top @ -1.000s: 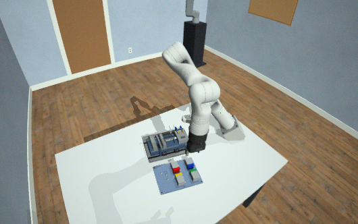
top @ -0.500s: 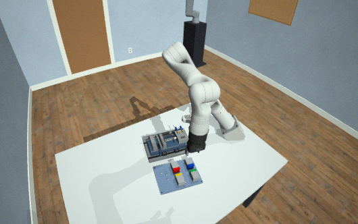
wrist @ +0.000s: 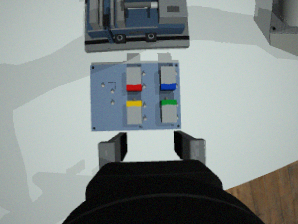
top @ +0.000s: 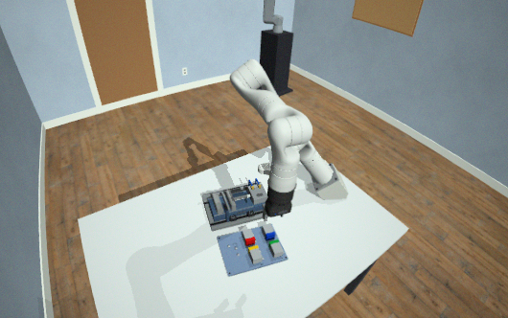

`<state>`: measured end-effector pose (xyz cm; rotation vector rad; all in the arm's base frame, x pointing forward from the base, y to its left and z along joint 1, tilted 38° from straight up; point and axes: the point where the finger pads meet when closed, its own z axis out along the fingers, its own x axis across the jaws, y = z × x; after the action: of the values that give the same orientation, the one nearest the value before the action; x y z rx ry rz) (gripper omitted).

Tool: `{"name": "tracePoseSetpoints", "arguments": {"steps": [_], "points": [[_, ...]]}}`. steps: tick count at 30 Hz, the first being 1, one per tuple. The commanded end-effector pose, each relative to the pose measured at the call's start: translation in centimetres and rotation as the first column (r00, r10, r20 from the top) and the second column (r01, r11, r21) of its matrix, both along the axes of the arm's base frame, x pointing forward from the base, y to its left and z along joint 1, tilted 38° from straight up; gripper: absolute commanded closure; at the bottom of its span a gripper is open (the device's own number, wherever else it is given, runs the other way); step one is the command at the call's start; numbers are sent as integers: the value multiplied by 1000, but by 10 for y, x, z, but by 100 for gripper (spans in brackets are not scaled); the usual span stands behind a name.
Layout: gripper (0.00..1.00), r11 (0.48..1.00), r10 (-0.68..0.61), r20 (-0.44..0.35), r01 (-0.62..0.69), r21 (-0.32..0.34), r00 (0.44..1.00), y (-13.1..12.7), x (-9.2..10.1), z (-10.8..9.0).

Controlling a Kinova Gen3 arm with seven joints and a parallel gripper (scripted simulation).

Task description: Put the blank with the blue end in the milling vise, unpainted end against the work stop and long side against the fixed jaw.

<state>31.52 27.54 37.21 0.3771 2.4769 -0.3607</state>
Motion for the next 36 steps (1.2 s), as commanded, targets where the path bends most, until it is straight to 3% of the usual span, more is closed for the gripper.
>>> {"name": "tracePoseSetpoints", "arguments": {"steps": [1,17,32,36], "points": [[0,1000,1,0,-1,1,1000,0,0,0],[0,1000,1,0,-1,1,1000,0,0,0],[0,1000,1,1,-1,2,1000,-21,30,-46],[0,1000,6,2,-6,7,1000,-21,33,-50]]}}
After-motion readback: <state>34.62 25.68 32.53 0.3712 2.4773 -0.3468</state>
